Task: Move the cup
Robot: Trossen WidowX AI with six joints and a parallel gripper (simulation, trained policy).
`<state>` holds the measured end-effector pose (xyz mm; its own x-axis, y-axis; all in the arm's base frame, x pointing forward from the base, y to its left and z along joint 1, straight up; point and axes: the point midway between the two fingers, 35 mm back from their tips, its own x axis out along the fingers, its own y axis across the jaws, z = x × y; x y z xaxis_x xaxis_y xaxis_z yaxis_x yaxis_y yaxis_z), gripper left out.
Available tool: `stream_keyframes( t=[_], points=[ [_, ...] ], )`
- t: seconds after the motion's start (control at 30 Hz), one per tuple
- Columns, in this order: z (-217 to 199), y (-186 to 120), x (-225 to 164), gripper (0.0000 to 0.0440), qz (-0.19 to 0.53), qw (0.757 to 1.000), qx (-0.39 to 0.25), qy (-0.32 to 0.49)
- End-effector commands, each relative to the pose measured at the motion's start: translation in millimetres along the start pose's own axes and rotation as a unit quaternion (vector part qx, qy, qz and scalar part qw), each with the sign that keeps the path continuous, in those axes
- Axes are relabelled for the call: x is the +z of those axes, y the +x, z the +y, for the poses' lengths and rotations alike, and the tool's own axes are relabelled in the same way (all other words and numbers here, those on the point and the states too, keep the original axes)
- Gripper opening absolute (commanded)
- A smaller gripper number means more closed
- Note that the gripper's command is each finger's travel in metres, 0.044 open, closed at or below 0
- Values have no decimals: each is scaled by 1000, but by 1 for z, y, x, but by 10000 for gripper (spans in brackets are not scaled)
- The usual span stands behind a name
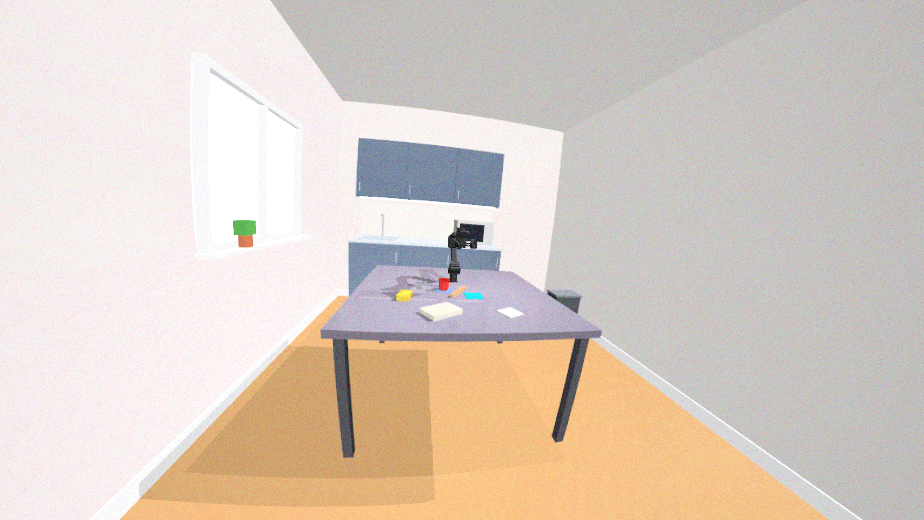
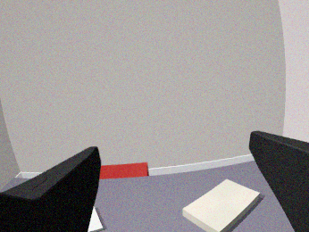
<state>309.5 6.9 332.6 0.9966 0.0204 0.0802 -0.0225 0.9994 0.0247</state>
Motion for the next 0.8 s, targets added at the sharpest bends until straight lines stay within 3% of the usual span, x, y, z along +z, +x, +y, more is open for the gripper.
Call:
stream_keyframes(
  t=[0.0, 0.4, 0.6, 0.77],
  points=[
    [0, 0, -1, 374, 4, 1000, -1, 2],
    [3, -2, -23, 67, 74, 997, -8, 32],
    [9, -2, -32, 47, 120, 992, -3, 50],
    [15, -2, -38, 70, 159, 985, 2, 66]
  ],
)
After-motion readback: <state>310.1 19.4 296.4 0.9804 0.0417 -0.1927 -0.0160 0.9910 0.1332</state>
